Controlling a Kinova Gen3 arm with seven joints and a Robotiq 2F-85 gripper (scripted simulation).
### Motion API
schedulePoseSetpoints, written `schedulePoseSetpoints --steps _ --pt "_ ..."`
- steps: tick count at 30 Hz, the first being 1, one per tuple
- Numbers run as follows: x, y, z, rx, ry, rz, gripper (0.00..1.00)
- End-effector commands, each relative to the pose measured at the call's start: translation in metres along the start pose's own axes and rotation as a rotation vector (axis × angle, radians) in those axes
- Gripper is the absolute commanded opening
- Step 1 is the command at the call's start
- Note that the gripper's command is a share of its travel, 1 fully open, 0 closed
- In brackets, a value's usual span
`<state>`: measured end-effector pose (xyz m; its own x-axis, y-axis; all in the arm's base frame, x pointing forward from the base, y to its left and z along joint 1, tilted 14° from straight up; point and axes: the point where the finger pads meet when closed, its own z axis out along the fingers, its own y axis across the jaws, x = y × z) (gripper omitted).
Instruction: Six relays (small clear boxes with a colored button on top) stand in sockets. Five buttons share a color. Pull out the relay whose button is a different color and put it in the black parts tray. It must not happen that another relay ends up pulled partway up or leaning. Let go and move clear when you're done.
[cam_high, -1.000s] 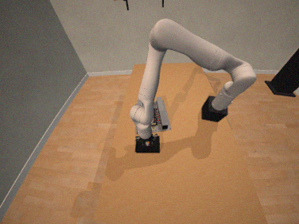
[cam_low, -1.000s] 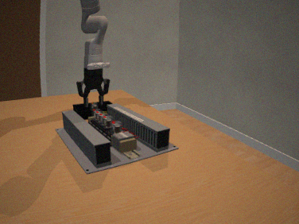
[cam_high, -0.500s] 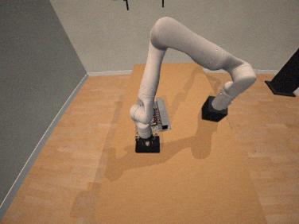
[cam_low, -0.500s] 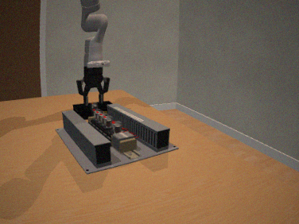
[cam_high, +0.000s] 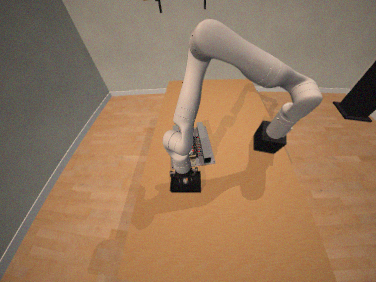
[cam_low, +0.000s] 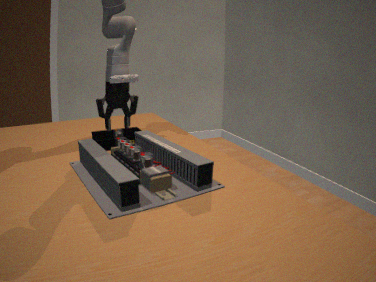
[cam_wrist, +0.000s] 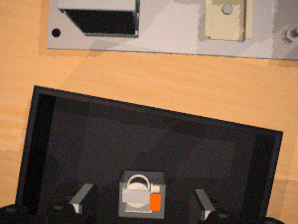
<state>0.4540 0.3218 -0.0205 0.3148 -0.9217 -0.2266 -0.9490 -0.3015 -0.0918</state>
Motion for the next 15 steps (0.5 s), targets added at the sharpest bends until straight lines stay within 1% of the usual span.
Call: schedulePoseSetpoints --steps 1,15 --pt "0.0004 -0.0014 -0.0026 0.004 0.000 0.001 0.61" --pt "0.0004 -0.0014 -0.0064 0.004 0.000 0.001 0.61"
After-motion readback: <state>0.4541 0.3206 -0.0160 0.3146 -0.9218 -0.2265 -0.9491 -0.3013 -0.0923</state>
